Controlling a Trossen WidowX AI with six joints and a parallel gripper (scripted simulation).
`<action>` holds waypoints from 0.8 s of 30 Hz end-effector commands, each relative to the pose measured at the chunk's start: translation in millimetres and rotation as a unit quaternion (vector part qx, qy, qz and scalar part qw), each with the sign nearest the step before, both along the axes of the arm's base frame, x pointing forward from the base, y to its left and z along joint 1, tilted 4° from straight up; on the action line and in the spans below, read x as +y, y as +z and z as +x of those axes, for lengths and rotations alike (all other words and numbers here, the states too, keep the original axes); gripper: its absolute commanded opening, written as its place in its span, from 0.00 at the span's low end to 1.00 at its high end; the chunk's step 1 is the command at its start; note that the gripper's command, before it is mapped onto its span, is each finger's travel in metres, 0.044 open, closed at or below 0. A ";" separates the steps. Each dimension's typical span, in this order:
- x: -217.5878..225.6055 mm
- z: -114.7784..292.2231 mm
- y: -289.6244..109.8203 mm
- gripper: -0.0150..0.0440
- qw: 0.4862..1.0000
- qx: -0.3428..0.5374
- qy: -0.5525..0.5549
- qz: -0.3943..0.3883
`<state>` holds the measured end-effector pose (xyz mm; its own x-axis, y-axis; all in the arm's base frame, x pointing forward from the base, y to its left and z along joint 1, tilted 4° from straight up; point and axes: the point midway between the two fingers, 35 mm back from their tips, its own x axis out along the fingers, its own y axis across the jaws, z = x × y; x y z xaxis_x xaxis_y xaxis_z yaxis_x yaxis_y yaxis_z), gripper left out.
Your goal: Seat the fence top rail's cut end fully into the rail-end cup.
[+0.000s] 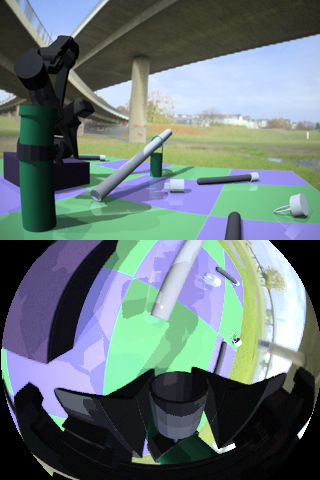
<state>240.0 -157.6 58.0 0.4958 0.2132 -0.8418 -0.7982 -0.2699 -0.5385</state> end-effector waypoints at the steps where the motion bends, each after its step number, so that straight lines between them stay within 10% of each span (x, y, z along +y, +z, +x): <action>1: 0.5 3.1 0.8 0.25 1.000 -0.001 -0.016 -0.003; 24: 4.4 19.3 1.8 0.25 0.994 0.003 -0.105 0.001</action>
<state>257.2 -153.0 59.0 0.5212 0.1227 -0.8445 -0.8385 -0.1105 -0.5336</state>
